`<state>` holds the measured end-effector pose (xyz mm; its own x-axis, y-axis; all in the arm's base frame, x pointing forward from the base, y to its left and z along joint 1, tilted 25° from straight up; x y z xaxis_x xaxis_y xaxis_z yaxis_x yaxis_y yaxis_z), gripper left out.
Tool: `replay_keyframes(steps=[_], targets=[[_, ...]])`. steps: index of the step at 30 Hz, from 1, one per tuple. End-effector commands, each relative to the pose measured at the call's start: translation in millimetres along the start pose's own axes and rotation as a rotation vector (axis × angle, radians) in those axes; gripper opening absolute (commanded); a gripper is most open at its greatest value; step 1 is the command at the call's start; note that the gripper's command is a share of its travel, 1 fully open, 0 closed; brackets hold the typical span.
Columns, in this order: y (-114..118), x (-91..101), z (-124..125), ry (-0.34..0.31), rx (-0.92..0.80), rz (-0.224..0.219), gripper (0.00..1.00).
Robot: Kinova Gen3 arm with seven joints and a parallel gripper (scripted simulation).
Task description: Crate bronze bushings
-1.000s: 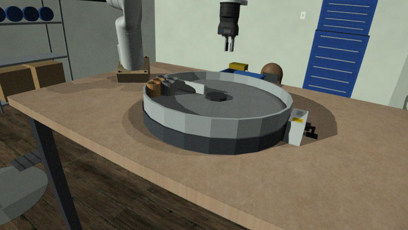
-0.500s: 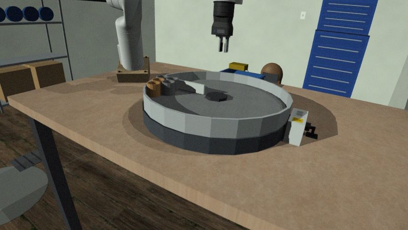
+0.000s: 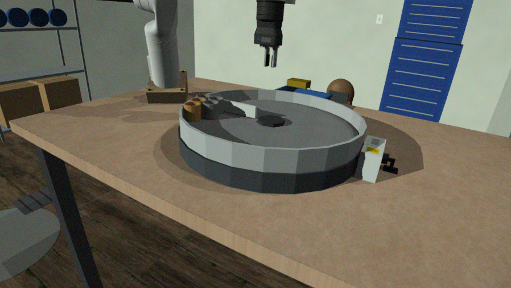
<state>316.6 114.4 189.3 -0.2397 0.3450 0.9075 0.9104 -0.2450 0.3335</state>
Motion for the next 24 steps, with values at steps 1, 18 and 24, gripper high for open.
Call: replay_keyframes(steps=[1, 18, 24], targets=[[2, -0.1, -12, 0.001, 0.0, -0.001, 0.45], [8, -2.0, -71, 0.0, 0.0, -0.001, 0.45], [14, -3.4, -119, 0.001, 0.001, -0.001, 0.45]])
Point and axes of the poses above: the point where the finger pads meet when closed, its own x axis back along the fingers, its own y axis across the jaws, z = x × y, the point moved 4 cm from there along x, back along the fingers, and after that the axes turned 13 degrees about -x, right-handed, at the moved point
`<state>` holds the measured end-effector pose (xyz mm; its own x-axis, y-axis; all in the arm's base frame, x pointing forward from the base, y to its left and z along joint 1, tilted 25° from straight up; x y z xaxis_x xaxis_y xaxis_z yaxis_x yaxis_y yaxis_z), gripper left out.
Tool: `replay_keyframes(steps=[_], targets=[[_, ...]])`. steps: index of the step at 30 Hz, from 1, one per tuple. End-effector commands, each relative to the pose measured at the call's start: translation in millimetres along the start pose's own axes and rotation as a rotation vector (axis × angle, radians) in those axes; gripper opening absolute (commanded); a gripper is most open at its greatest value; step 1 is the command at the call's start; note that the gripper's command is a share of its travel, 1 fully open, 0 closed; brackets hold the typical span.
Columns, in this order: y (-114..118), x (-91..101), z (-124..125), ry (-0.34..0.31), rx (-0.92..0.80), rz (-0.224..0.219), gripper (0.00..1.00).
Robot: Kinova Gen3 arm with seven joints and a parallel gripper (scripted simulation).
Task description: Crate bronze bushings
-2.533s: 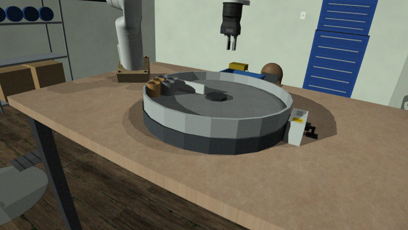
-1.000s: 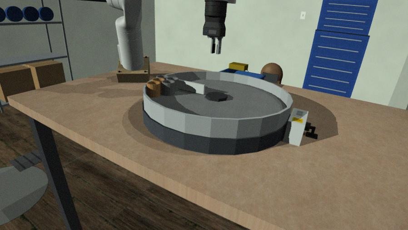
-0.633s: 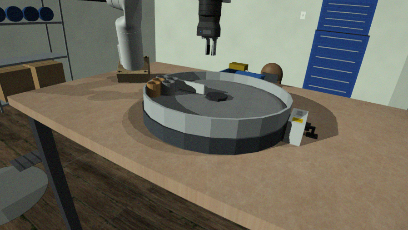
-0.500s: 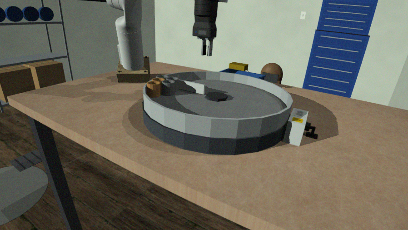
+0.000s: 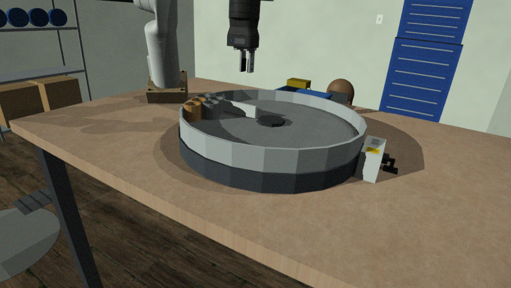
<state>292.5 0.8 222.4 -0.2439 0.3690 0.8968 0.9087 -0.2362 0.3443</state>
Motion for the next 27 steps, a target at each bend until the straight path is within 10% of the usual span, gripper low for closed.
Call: replay_keyframes(steps=[1, 10, 15, 27], targets=[[-3, 0.0, 1, 0.024, -0.004, 0.012, 0.45], [-3, 0.0, 1, 0.024, -0.004, 0.012, 0.45], [3, -3.2, -59, 0.023, -0.004, 0.012, 0.45], [3, -3.2, -59, 0.023, -0.004, 0.012, 0.45]])
Point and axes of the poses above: the point where the finger pads meet when closed, its own x axis back along the fingers, its own y axis across the jaws, z = x × y, the point moved 4 cm from there along x, back along the fingers, and after that the axes turned 13 degrees about -x, right-handed, at the moved point
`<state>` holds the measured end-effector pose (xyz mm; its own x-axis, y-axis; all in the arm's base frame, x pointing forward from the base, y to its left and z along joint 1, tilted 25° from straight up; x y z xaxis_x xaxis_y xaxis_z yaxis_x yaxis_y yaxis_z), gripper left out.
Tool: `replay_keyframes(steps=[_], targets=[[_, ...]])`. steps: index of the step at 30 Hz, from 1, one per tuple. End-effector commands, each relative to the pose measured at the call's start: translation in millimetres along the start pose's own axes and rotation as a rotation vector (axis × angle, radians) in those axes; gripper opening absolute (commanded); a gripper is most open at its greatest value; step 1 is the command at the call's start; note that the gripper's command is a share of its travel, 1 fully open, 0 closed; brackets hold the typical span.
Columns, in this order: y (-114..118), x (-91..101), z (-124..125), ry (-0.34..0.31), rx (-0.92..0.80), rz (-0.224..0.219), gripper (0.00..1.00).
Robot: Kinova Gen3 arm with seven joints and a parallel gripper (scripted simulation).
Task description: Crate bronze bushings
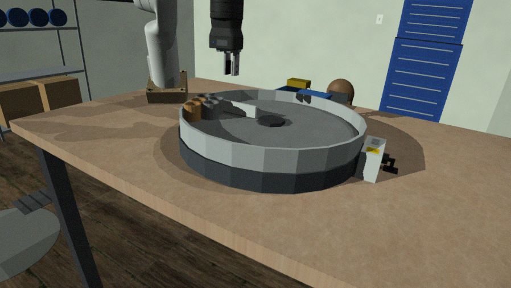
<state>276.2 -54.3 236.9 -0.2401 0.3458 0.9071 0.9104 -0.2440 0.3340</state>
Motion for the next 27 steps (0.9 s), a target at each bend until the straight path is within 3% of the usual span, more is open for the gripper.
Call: replay_keyframes(steps=[1, 5, 17, 22, 27], targets=[[2, -0.2, -12, 0.0, 0.0, -0.001, 0.45], [7, -1.6, -59, 0.0, 0.0, -0.001, 0.45], [7, -1.6, -59, 0.0, 0.0, -0.001, 0.45], [14, -3.2, -119, 0.0, 0.001, -0.001, 0.45], [14, -3.2, -119, 0.0, 0.001, -0.001, 0.45]])
Point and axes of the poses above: the point where the finger pads meet when closed, its own x axis back along the fingers, its own y axis across the jaws, z = x × y, the point moved 4 cm from there along x, back along the fingers, and after that the axes turned 13 degrees about -x, right-handed, at the moved point
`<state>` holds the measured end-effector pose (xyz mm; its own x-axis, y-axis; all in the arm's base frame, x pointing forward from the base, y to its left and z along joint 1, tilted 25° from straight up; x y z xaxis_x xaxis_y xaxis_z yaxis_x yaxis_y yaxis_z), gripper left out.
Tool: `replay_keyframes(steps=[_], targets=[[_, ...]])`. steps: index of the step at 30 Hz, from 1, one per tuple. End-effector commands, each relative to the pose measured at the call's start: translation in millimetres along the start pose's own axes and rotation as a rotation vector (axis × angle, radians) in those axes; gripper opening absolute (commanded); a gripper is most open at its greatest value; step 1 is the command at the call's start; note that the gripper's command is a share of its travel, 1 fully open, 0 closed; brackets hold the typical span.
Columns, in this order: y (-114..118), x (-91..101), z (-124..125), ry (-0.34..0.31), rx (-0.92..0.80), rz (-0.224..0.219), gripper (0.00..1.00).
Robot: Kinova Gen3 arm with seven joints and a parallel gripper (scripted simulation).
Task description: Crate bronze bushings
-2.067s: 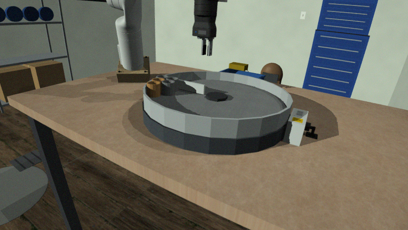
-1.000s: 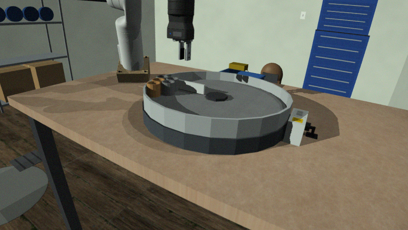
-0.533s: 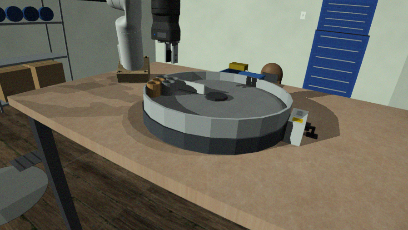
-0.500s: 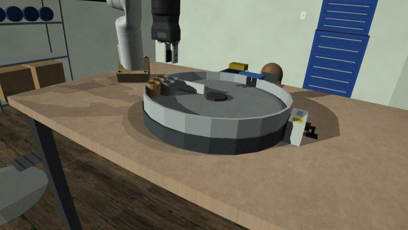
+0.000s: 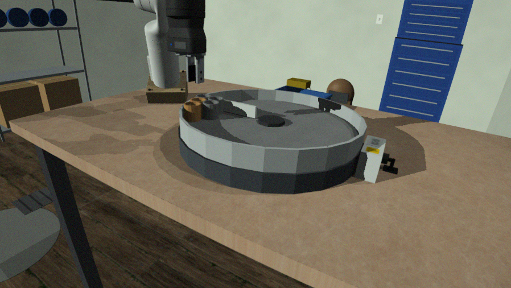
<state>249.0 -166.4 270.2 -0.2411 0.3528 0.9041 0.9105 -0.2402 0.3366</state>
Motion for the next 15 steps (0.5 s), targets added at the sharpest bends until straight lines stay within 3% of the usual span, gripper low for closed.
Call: replay_keyframes(steps=[1, 7, 15], targets=[[0, -1.1, 0, 0.007, -0.002, 0.002, 0.45], [0, -1.1, 0, 0.007, -0.002, 0.002, 0.45], [0, -15.8, 1, 0.007, -0.001, 0.003, 0.45]])
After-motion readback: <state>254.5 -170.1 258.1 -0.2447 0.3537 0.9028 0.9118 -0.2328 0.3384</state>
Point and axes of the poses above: the point where the finger pads meet when closed, its own x axis back along the fingers, its own y axis across the jaws, z = x × y, the point moved 4 cm from there along x, back along the fingers, and after that the axes turned 13 degrees about -x, right-handed, at the moved point
